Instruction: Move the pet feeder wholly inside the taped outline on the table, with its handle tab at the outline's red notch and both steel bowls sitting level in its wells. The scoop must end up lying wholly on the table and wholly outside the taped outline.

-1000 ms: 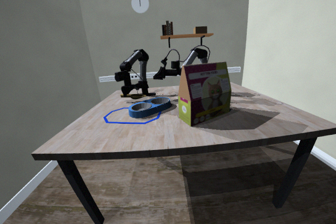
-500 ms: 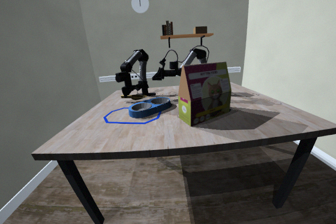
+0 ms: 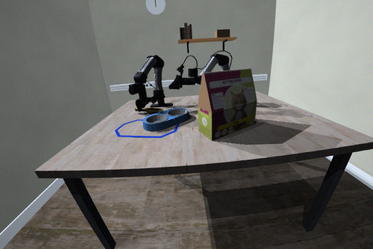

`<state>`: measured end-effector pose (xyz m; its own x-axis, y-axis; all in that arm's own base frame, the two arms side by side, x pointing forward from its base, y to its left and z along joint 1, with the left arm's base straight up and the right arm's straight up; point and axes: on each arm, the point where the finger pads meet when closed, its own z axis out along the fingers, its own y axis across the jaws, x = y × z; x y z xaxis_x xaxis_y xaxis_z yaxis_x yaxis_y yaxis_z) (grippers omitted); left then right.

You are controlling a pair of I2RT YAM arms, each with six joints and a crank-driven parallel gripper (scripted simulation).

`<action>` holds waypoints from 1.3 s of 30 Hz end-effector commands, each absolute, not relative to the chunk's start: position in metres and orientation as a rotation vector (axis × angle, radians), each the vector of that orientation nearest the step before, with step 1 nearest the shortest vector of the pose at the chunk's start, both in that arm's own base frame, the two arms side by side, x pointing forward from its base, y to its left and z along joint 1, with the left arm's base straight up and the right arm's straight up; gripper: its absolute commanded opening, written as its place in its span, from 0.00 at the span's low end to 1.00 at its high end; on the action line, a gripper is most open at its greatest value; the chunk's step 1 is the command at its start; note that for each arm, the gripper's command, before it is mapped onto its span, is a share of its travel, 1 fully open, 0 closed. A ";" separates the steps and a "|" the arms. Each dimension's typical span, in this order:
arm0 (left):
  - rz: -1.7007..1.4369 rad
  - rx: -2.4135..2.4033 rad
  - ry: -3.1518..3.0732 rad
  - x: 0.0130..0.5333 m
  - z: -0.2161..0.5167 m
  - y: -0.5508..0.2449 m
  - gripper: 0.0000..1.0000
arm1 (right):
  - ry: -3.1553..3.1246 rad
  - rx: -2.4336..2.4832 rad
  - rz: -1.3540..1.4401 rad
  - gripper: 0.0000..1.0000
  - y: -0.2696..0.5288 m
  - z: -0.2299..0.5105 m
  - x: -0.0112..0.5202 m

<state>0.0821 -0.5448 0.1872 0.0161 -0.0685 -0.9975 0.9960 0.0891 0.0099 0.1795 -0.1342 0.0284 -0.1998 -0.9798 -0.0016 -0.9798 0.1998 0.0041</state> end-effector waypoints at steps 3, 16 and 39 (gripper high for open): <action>-1.173 1.068 1.149 0.083 0.209 -0.550 1.00 | -2.448 1.995 0.023 0.59 -0.136 0.037 0.184; -1.194 1.090 1.143 0.080 0.212 -0.548 1.00 | -2.500 1.981 -0.012 0.97 -0.128 0.109 0.186; -1.340 1.298 1.109 0.218 0.254 -0.431 1.00 | -3.347 1.864 -0.749 0.97 0.033 0.104 0.307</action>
